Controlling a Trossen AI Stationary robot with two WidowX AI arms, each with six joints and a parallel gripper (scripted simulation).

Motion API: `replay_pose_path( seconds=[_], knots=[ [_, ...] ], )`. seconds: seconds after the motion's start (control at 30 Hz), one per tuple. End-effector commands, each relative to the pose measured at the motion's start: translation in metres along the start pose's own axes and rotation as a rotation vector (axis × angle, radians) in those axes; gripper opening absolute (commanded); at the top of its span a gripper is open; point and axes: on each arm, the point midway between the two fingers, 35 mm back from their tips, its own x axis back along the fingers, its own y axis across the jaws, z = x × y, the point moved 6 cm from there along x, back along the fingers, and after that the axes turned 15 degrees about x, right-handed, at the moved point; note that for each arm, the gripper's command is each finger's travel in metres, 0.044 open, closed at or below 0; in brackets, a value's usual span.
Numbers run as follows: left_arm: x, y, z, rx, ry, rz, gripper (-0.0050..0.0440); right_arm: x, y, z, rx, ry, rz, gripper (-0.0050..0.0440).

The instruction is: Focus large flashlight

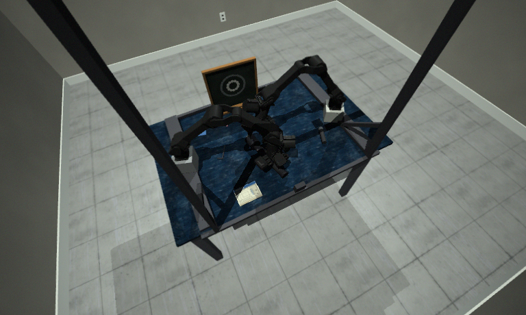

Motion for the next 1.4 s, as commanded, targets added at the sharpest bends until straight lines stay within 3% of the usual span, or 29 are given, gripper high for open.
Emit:
replay_pose_path(
  seconds=[0.0, 0.8, 1.37],
  knots=[
    [0.015, 0.002, -0.004, 0.011, -0.032, -0.016, 0.0130, 0.019, -0.010, 0.004, 0.009, 0.029, 0.056, 0.0337],
    [0.015, 0.002, -0.004, 0.011, -0.032, -0.016, 0.0130, 0.011, -0.004, 0.001, 0.006, 0.010, 0.025, 0.0337],
    [0.015, 0.002, -0.004, 0.011, -0.032, -0.016, 0.0130, -0.013, -0.004, 0.001, 0.005, 0.009, 0.024, 0.0337]
  ],
)
